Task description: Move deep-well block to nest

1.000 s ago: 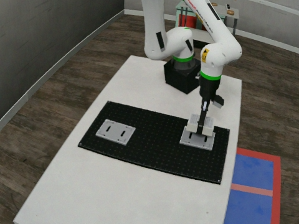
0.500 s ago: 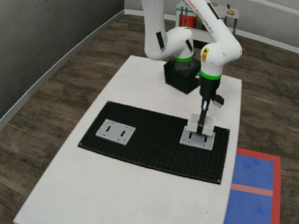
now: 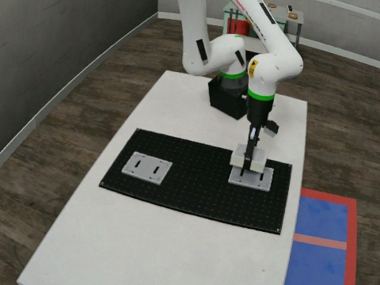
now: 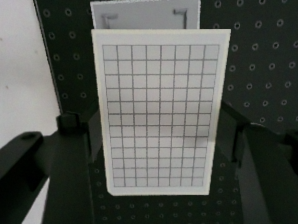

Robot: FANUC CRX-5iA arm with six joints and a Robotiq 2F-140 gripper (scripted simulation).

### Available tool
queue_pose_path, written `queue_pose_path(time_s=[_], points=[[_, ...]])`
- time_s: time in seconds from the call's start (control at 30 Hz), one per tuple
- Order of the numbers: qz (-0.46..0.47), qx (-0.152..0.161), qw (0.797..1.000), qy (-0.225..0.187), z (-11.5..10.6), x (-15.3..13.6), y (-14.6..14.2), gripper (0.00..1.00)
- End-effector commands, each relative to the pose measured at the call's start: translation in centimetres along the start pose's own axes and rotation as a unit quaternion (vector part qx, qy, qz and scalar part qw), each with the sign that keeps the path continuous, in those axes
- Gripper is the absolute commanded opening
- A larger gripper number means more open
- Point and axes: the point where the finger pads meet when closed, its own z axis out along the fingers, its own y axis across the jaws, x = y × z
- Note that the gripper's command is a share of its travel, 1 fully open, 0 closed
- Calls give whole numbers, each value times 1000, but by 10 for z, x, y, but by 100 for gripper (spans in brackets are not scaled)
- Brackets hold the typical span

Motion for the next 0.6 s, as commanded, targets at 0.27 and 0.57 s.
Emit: queue_pose_path(time_s=[0.27,0.57], points=[[0,-1,1000,0,-1,-38,12,10],[0,-1,1000,0,-1,-60,19,10]])
